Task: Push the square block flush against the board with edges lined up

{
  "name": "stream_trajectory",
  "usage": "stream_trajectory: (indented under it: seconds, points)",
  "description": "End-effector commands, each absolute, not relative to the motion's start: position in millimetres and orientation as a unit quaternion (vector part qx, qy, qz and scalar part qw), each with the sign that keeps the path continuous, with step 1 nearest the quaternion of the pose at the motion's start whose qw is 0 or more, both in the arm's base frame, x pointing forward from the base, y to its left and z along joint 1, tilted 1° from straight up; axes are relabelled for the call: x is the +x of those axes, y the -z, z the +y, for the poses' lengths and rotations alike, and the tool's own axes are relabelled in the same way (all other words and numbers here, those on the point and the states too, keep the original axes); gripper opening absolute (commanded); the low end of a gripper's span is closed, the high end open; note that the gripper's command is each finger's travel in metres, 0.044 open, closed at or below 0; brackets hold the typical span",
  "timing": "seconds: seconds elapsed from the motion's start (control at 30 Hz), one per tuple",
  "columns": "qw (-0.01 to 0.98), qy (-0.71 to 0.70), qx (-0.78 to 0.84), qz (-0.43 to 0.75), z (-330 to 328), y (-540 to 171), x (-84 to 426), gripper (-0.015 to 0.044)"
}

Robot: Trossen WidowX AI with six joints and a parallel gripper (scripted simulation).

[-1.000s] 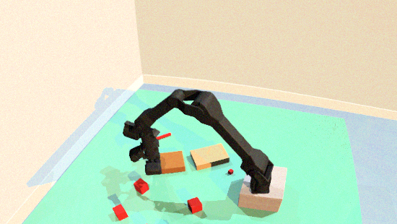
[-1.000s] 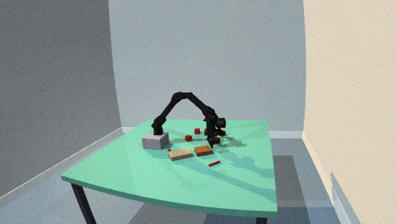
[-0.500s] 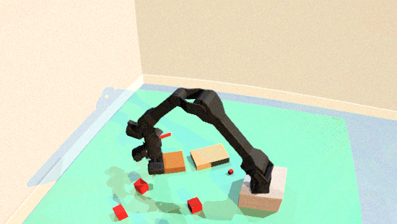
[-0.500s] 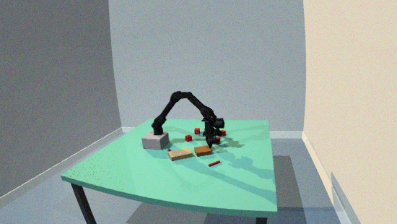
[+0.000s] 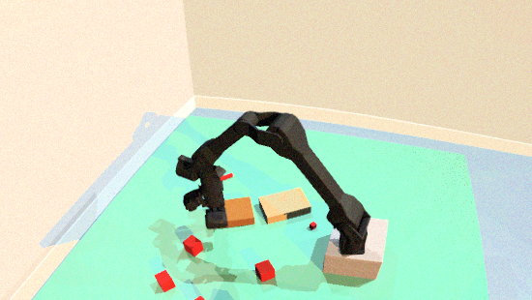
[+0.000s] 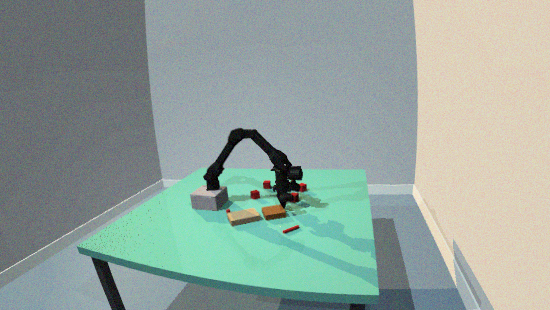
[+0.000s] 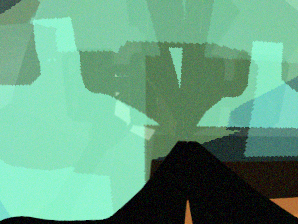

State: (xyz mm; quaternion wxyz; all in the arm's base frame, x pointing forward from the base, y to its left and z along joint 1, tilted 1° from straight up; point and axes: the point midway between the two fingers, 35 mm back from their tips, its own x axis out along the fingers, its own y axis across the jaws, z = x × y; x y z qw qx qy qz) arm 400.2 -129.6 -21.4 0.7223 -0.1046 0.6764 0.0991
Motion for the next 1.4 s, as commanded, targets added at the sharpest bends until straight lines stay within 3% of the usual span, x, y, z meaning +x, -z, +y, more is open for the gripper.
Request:
stream_trajectory:
  seconds: [0.0,1.37]
  points:
    - [0.717,-0.099,-0.103,0.682,-132,25,391,0.0000]
    - [0.716,-0.099,-0.103,0.683,-144,27,364,0.0000]
